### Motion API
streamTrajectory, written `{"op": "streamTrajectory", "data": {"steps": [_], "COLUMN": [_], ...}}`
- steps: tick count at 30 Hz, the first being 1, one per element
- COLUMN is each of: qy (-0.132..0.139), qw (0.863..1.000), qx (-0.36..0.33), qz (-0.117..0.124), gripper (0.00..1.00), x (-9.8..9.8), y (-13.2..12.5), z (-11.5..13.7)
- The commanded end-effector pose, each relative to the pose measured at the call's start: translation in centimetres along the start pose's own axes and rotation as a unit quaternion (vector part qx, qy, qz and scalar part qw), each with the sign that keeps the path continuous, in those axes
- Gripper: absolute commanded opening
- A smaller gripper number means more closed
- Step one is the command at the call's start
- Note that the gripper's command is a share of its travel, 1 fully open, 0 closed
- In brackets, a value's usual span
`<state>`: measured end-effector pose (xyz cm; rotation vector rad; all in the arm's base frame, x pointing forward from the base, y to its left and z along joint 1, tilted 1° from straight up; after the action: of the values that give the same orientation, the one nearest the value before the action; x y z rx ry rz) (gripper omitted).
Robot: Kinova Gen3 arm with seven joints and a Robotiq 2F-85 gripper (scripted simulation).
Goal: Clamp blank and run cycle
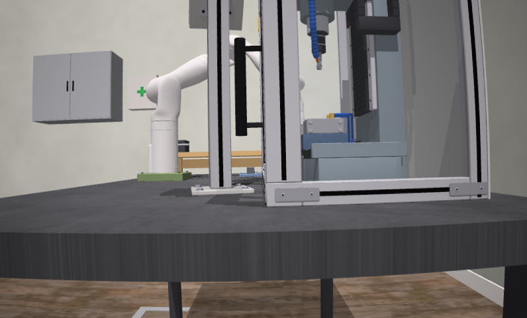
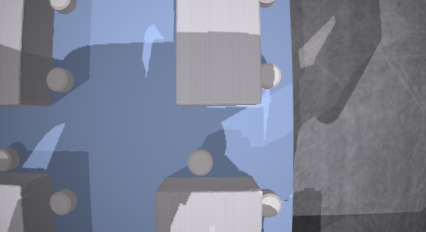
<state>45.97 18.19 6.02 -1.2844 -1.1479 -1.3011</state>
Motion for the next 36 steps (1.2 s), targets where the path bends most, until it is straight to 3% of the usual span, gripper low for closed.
{"op": "streamTrajectory", "data": {"steps": [1, 24, 25, 36], "qy": [0.001, 0.001, 0.001, 0.001], "qw": [1.0, 1.0, 1.0, 1.0], "qx": [0.0, 0.0, 0.0, 0.0], "qz": [-0.001, -0.001, -0.001, -0.001], "gripper": [0.1, 0.1, 1.0, 1.0], "x": [0.09, 0.03, 0.03, 0.03], "y": [0.05, 0.05, 0.05, 0.05], "z": [0.02, 0.02, 0.02, 0.02]}}
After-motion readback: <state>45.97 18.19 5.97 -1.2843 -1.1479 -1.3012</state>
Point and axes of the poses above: the point where the finger pads meet when closed, its own x axis back along the fingers, its own y axis across the jaws, z = x × y, the point moved 3 cm from there along x, back along the fingers, and after that the axes turned 10 degrees about -x, right-handed, at the moved point
